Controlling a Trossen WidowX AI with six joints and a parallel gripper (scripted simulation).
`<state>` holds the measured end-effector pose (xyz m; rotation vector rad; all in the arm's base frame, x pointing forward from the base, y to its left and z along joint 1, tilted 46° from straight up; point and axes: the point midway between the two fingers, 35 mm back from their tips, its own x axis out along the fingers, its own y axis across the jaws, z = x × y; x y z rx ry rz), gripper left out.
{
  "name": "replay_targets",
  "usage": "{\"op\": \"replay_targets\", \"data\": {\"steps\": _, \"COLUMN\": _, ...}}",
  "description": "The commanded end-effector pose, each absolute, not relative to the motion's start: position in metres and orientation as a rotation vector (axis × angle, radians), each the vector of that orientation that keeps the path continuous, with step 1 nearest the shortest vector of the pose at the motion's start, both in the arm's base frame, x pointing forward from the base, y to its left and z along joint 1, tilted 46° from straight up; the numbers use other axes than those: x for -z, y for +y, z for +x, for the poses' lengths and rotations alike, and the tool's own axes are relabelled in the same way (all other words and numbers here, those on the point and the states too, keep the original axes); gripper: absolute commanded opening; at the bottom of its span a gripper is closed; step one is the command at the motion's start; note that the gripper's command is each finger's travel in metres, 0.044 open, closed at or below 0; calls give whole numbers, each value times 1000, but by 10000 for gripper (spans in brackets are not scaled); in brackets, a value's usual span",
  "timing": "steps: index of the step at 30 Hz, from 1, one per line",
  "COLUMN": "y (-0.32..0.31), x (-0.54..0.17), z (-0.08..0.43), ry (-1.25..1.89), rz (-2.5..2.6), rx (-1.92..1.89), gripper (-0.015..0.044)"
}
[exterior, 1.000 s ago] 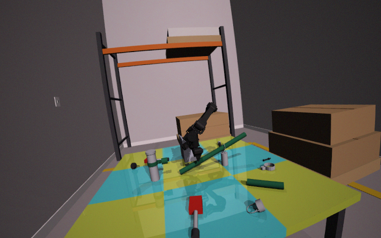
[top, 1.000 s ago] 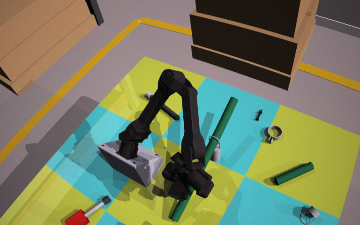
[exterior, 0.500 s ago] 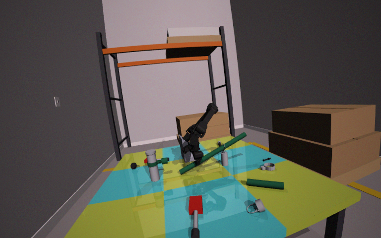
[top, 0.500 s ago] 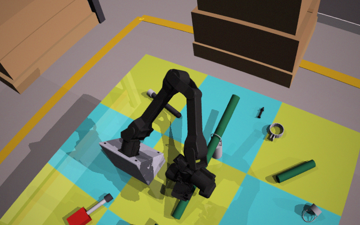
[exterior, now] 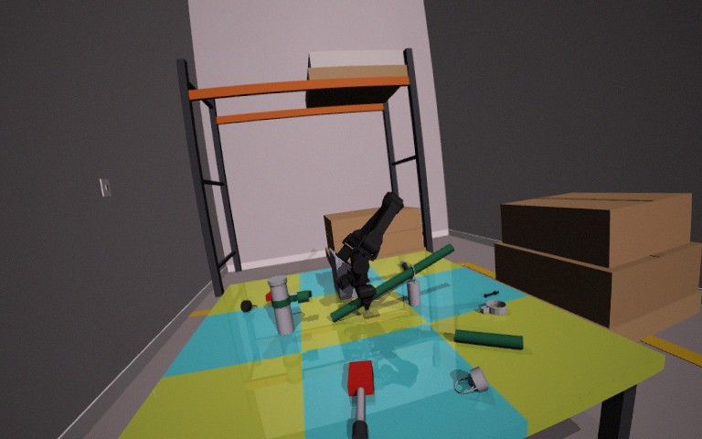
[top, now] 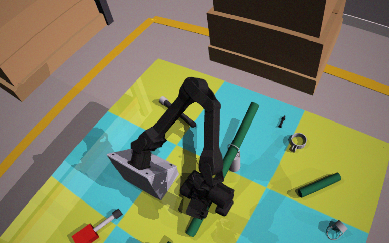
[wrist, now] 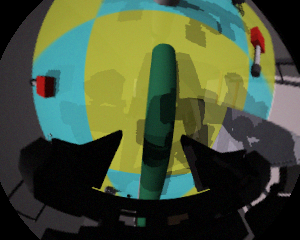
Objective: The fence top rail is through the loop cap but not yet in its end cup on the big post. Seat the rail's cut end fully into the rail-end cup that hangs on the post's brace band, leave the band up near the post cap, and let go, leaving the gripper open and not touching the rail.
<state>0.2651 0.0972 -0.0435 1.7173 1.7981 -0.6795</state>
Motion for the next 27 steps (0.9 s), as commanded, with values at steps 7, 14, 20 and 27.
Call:
{"op": "replay_targets", "data": {"steps": 7, "y": 103, "x": 49, "z": 261, "ry": 1806, "rz": 1725, "rx": 689, "gripper": 335}}
{"op": "replay_targets", "data": {"steps": 14, "y": 103, "x": 49, "z": 261, "ry": 1806, "rz": 1725, "rx": 689, "gripper": 171}}
{"op": "replay_targets", "data": {"steps": 20, "y": 103, "x": 49, "z": 261, "ry": 1806, "rz": 1725, "rx": 689, "gripper": 131}}
{"op": "replay_targets", "data": {"steps": 27, "y": 99, "x": 45, "z": 261, "ry": 1806, "rz": 1725, "rx": 689, "gripper": 0}}
